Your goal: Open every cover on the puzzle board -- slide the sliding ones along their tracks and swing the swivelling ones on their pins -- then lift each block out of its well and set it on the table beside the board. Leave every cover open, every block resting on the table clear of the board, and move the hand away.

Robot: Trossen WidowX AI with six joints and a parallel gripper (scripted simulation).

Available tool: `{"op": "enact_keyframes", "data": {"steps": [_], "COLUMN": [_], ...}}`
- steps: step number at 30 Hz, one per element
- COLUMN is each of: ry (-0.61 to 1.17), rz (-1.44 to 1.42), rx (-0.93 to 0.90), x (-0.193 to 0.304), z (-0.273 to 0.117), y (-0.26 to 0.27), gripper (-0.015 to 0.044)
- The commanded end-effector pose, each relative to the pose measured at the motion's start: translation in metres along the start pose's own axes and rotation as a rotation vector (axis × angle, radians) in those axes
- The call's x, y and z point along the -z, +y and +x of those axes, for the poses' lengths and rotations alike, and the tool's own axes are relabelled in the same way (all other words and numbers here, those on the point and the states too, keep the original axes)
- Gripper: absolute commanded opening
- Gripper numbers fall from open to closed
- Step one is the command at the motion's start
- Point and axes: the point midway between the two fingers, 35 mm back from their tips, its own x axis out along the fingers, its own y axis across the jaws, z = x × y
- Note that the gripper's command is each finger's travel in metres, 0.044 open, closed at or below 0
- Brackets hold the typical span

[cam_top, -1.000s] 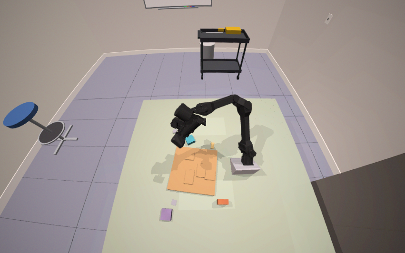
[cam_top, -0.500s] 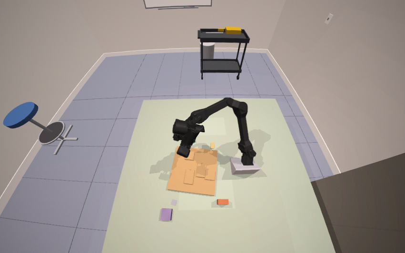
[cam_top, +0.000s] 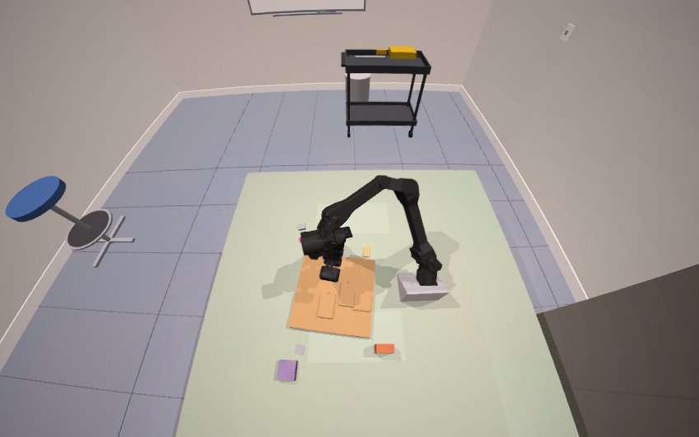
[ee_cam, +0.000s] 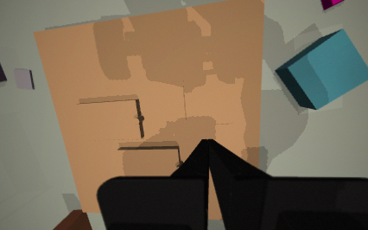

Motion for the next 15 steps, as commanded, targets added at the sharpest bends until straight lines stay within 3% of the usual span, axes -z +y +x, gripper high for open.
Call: {"op": "enact_keyframes", "data": {"steps": [1, 15], "ry": [0.069, 0.097], "rz": [-0.025, -0.037], "rx": [0.046, 0.063], "x": [0.0130, 0.0185], "z": [0.0119, 0.0160], "y": [-0.0040, -0.0058], "gripper": [0.0000, 0.0000]}}
